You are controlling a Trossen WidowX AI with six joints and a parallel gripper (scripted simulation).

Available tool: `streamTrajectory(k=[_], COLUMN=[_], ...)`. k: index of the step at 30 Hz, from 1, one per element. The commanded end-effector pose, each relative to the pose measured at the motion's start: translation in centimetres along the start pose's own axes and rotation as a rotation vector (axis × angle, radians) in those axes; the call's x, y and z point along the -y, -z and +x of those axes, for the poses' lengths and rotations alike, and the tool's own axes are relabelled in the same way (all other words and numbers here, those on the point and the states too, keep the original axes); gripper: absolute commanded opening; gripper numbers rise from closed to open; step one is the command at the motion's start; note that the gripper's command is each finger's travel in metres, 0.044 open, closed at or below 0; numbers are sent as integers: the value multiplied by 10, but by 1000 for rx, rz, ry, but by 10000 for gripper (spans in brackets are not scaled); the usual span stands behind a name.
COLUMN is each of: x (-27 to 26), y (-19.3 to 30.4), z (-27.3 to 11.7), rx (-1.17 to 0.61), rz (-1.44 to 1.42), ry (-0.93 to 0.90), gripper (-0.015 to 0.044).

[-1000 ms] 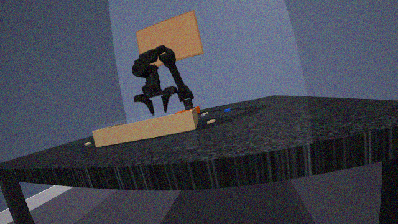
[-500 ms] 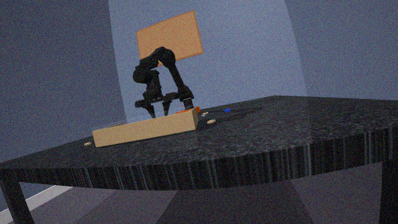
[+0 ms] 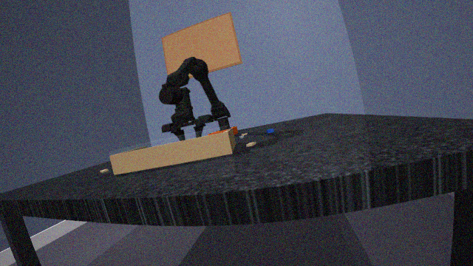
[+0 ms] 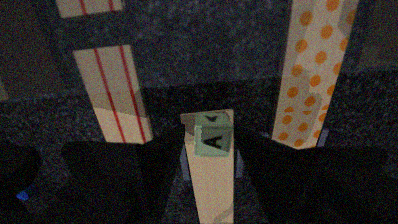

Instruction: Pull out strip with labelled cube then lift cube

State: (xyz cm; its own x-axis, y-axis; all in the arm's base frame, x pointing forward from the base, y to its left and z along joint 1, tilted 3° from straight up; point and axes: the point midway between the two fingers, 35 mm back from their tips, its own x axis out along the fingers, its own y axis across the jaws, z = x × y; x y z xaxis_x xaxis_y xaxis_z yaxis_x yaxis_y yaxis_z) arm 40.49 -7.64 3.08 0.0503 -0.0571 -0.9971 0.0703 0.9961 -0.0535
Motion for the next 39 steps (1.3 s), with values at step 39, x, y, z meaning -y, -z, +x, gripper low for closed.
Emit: streamTrajectory(k=[39], x=[-9], y=[68], z=[-42], rx=[-9], rz=[-2], ry=[2], gripper=[0])
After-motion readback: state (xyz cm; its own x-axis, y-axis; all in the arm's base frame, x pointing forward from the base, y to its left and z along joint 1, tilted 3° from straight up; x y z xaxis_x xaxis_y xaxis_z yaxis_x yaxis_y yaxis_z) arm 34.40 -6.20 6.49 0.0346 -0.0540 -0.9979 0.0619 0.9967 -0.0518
